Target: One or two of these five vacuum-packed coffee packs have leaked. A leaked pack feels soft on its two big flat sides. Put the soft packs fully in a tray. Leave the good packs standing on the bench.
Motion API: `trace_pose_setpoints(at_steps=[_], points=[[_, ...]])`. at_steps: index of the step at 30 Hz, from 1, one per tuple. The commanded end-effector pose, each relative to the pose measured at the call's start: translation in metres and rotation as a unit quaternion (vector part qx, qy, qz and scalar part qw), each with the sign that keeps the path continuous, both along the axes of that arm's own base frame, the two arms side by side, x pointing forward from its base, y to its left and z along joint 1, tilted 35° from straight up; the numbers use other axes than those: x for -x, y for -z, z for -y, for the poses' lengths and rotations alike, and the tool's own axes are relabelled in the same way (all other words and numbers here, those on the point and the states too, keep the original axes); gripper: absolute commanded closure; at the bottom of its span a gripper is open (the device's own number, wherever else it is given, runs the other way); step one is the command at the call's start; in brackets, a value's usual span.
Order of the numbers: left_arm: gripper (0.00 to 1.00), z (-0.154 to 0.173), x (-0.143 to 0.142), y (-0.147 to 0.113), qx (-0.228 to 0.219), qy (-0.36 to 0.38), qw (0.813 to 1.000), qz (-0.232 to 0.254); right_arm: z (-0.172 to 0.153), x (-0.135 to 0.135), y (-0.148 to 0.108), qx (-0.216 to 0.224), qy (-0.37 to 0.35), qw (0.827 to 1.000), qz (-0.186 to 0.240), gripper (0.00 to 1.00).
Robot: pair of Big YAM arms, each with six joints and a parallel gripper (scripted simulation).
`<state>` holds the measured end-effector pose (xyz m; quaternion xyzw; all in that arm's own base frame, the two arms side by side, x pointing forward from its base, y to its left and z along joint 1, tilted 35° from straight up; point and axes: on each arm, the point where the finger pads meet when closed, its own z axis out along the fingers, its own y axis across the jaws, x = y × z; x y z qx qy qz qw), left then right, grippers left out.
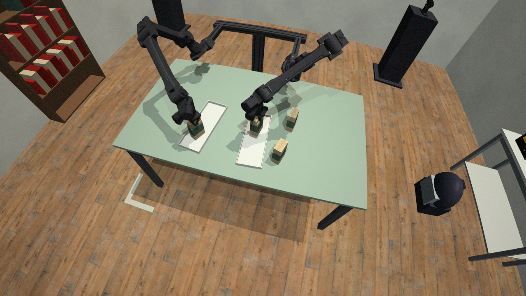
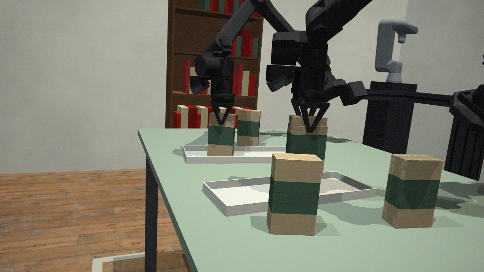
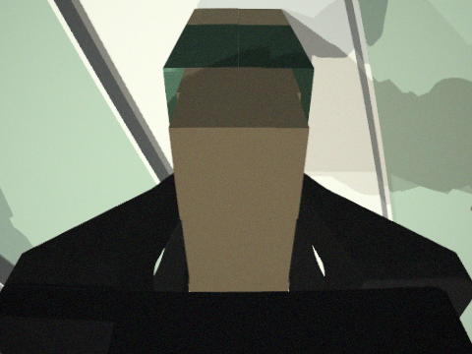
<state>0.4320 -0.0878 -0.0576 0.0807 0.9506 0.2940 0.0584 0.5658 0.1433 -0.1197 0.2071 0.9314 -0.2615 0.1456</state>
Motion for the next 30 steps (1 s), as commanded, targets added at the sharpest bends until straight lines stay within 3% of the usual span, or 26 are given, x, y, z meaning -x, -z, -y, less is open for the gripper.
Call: trace_pose_setpoints(at_steps=[1, 5, 11, 12, 30], points=[[0.77, 0.019, -0.019, -0.012, 0.009, 0.008, 1.000, 0.023, 0.001, -0.011, 0.001, -0.003, -0.001, 1.000, 0.010, 0.77], [0.77, 0.019, -0.019, -0.012, 0.009, 0.008, 1.000, 0.023, -0.009, -0.013, -0.010, -0.007, -0.008, 1.000, 0.019, 0.77], [0.77, 0.019, -0.019, -0.012, 0.009, 0.008, 1.000, 0.023, -0.006, -0.011, -0.007, -0.006, -0.003, 1.000, 0.014, 0.77], [0.77, 0.019, -0.019, -0.012, 0.009, 0.008, 1.000, 0.023, -0.006, -0.011, -0.007, -0.006, -0.003, 1.000, 0.014, 0.24], [0.77, 0.019, -0.019, -0.012, 0.009, 0.008, 1.000, 0.023, -0.006, -0.011, -0.007, -0.006, -0.003, 1.000, 0.014, 0.24]])
